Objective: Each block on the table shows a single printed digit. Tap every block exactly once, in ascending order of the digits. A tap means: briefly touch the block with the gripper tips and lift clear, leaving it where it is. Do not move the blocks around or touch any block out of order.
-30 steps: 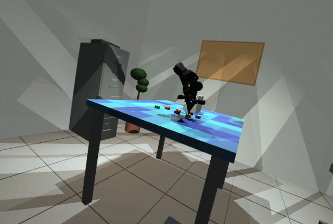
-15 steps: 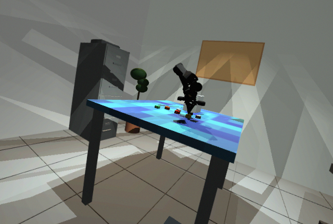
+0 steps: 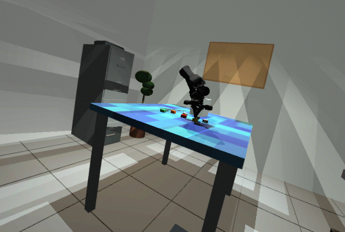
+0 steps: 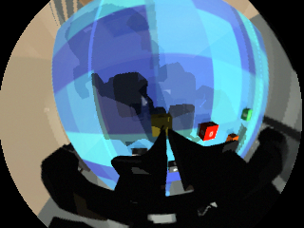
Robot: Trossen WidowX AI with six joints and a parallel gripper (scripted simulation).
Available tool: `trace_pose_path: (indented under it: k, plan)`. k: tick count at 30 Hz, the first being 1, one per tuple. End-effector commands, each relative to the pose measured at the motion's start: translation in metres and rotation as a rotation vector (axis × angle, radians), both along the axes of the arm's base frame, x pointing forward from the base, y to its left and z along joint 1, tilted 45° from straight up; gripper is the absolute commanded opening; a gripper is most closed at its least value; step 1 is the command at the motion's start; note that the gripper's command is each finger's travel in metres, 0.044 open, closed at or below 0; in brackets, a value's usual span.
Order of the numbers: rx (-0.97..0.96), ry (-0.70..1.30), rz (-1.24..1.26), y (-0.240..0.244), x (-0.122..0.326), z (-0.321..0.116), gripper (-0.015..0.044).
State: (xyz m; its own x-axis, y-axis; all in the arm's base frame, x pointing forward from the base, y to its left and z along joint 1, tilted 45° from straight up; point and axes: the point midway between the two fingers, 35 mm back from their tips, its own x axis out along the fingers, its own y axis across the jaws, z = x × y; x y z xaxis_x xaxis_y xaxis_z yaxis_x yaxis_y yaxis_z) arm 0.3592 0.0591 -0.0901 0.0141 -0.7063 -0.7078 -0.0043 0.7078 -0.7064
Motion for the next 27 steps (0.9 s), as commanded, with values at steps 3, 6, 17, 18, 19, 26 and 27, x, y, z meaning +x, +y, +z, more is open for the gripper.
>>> trace_pose_path:
  k: [3, 6, 17, 18, 19, 26, 27]
  plan:
    - [0.009, -0.014, 0.007, 0.015, 0.002, 0.012, 0.002]
    - [0.012, -0.014, 0.007, 0.032, 0.003, 0.028, 0.002]
    - [0.011, -0.012, 0.007, 0.056, -0.015, 0.093, 0.002]
    - [0.011, -0.011, 0.007, 0.05, -0.022, 0.101, 0.002]
    - [0.011, -0.011, 0.007, 0.043, -0.029, 0.109, 0.002]
    - [0.007, -0.007, 0.007, -0.006, -0.087, 0.153, 0.002]
    - [0.007, -0.006, 0.007, -0.013, -0.097, 0.157, 0.002]
